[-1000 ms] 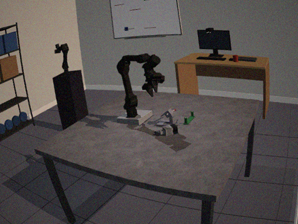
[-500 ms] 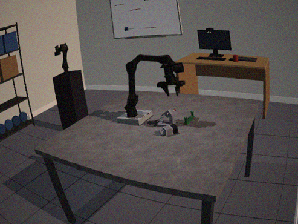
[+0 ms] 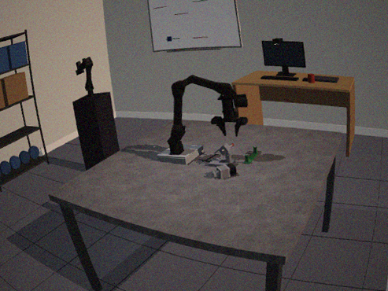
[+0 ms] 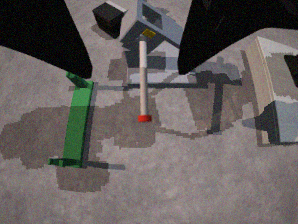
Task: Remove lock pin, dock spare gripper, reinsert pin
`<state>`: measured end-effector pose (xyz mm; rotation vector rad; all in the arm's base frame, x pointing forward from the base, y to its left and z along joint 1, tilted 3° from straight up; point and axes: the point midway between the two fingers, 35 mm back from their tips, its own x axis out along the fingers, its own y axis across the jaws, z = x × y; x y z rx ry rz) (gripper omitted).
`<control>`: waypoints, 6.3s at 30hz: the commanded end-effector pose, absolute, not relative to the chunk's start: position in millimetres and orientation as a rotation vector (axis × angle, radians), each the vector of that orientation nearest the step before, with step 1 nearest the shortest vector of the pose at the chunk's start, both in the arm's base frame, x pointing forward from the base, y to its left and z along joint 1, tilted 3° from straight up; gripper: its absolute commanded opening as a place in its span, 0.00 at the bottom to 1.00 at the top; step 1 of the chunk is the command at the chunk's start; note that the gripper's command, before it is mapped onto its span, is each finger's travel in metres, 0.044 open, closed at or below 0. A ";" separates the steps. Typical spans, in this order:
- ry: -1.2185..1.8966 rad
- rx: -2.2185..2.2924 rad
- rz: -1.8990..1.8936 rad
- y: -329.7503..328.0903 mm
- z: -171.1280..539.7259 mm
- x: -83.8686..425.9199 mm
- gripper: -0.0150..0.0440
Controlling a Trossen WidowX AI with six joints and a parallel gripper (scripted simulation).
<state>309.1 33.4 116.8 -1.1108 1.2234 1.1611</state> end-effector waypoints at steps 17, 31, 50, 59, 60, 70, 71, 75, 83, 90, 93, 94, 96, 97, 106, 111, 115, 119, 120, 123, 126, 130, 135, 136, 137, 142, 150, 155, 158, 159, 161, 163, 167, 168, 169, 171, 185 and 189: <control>1.230 -1.105 1.168 34.8 73.4 307.3 0.76; 1.230 -1.105 1.169 35.5 50.6 305.5 0.76; 1.230 -1.105 1.169 36.0 37.0 303.5 0.63; 1.230 -1.105 1.169 36.0 37.0 303.5 0.25; 1.230 -1.105 1.169 36.0 37.0 303.5 0.25; 1.216 -1.087 1.177 36.5 38.2 303.6 0.25; 1.206 -1.075 1.182 36.9 39.0 303.8 0.25; 1.163 -1.025 1.203 38.3 43.0 304.5 0.25; 1.102 -0.952 1.230 43.4 48.7 305.8 0.25; 1.095 -0.943 1.234 47.1 50.5 306.6 0.25; 1.093 -0.940 1.236 49.2 51.7 307.1 0.25; 1.093 -0.940 1.236 49.6 51.9 307.3 0.25; 1.094 -0.939 1.237 51.0 52.8 307.9 0.25; 1.095 -0.938 1.237 51.6 53.1 308.1 0.25; 1.097 -0.938 1.239 57.4 53.1 309.1 0.25; 1.097 -0.939 1.239 60.6 53.2 308.9 0.25; 1.099 -0.939 1.239 64.0 53.3 309.8 0.25; 1.100 -0.938 1.240 66.2 53.4 310.2 0.25; 1.101 -0.938 1.240 67.1 53.4 310.3 0.25; 1.102 -0.938 1.241 69.6 53.7 310.7 0.25; 1.103 -0.938 1.241 71.0 53.8 310.8 0.25; 1.104 -0.938 1.241 74.3 54.0 311.0 0.25; 1.105 -0.938 1.242 77.8 54.1 311.4 0.25; 1.106 -0.938 1.242 78.8 54.1 311.5 0.25; 1.106 -0.937 1.242 79.5 54.2 311.6 0.25; 1.107 -0.938 1.243 83.1 54.4 312.1 0.25; 1.109 -0.938 1.243 89.2 56.2 312.8 0.25; 1.112 -0.937 1.244 93.1 57.7 313.5 0.25; 1.113 -0.937 1.245 95.1 58.4 313.9 0.25; 1.113 -0.936 1.245 96.0 58.7 314.0 0.25; 1.114 -0.936 1.245 97.5 59.1 314.2 0.25; 1.115 -0.936 1.246 99.0 59.5 314.3 0.25; 1.116 -0.936 1.246 101.9 60.3 314.5 0.25; 1.117 -0.936 1.246 102.8 60.6 314.6 0.25; 1.117 -0.936 1.247 103.4 60.8 314.6 0.25; 1.118 -0.935 1.247 104.8 61.4 314.9 0.25; 1.121 -0.934 1.251 110.8 67.6 315.1 0.25; 1.124 -0.933 1.257 110.3 75.1 313.6 0.25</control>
